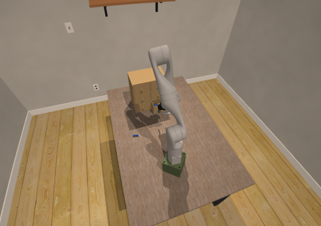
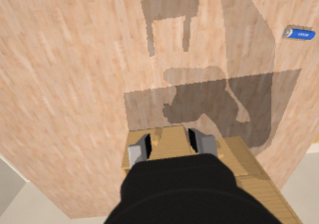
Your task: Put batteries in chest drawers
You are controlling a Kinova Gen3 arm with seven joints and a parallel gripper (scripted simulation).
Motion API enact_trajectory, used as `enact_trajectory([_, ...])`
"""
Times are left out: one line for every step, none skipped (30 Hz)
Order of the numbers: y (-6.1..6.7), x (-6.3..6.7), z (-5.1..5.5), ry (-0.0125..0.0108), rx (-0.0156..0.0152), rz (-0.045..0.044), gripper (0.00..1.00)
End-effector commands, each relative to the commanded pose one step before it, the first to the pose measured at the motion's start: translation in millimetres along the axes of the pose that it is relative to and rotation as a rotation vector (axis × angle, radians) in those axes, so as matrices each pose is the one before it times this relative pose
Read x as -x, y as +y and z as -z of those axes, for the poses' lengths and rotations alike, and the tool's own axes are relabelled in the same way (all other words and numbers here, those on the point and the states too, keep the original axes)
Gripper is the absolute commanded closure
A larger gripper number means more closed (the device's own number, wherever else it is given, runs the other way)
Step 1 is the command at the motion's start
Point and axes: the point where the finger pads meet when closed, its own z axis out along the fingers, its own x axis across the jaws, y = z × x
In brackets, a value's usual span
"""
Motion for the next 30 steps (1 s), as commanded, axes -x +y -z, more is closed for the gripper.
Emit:
enact_trajectory([-2.03, 0.61, 1.60, -0.00134, -0.00140, -0.00328, 0.00])
enact_trajectory([0.00, 0.00, 0.00, 0.00000, 0.00000, 0.00000, 0.00])
enact_trajectory([-0.23, 0.00, 0.19, 0.00000, 0.00000, 0.00000, 0.00])
enact_trajectory([-0.09, 0.00, 0.07, 0.00000, 0.00000, 0.00000, 0.00])
enact_trajectory([-0.01, 0.00, 0.01, 0.00000, 0.00000, 0.00000, 0.00])
enact_trajectory([0.00, 0.00, 0.00, 0.00000, 0.00000, 0.00000, 0.00])
enact_trajectory([0.00, 0.00, 0.00, 0.00000, -0.00001, 0.00000, 0.00])
enact_trajectory([0.00, 0.00, 0.00, 0.00000, -0.00003, 0.00000, 0.00])
enact_trajectory([0.00, 0.00, 0.00, 0.00000, -0.00006, 0.00000, 0.00])
enact_trajectory([0.00, 0.00, 0.00, 0.00000, -0.00010, 0.00000, 0.00])
enact_trajectory([0.00, 0.00, 0.00, 0.00000, -0.00015, 0.00000, 0.00])
enact_trajectory([0.01, 0.00, 0.01, 0.00000, -0.00021, 0.00000, 0.00])
enact_trajectory([0.01, 0.00, 0.01, 0.00000, -0.00028, 0.00000, 0.00])
enact_trajectory([0.01, 0.00, 0.01, 0.00001, -0.00035, 0.00000, 0.00])
enact_trajectory([0.01, 0.00, 0.01, 0.00001, -0.00043, 0.00001, 0.00])
enact_trajectory([0.02, 0.00, 0.02, 0.00001, -0.00052, 0.00001, 0.00])
enact_trajectory([0.02, 0.00, 0.02, 0.00001, -0.00061, 0.00001, 0.00])
enact_trajectory([0.00, 0.00, 0.00, 0.00000, 0.00000, 0.00000, 0.00])
enact_trajectory([0.00, 0.00, 0.00, 0.00000, 0.00000, 0.00000, 0.00])
enact_trajectory([0.02, 0.00, 0.02, 0.00001, -0.00071, 0.00001, 0.00])
enact_trajectory([0.02, 0.00, 0.03, 0.00001, -0.00082, 0.00001, 0.00])
enact_trajectory([0.03, 0.00, 0.03, 0.00001, -0.00093, 0.00001, 0.00])
enact_trajectory([0.03, 0.00, 0.04, 0.00001, -0.00104, 0.00001, 0.00])
enact_trajectory([0.04, 0.00, 0.04, 0.00001, -0.00116, 0.00001, 0.00])
enact_trajectory([0.04, 0.00, 0.05, 0.00001, -0.00128, 0.00001, 0.00])
enact_trajectory([0.05, 0.00, 0.05, 0.00001, -0.00141, 0.00001, 0.00])
enact_trajectory([0.05, 0.00, 0.06, 0.00001, -0.00154, 0.00001, 0.00])
enact_trajectory([0.06, 0.00, 0.07, 0.00001, -0.00167, 0.00001, 0.00])
enact_trajectory([0.06, 0.00, 0.08, 0.00001, -0.00181, 0.00001, 0.00])
enact_trajectory([0.07, 0.00, 0.09, 0.00001, -0.00195, 0.00001, 0.00])
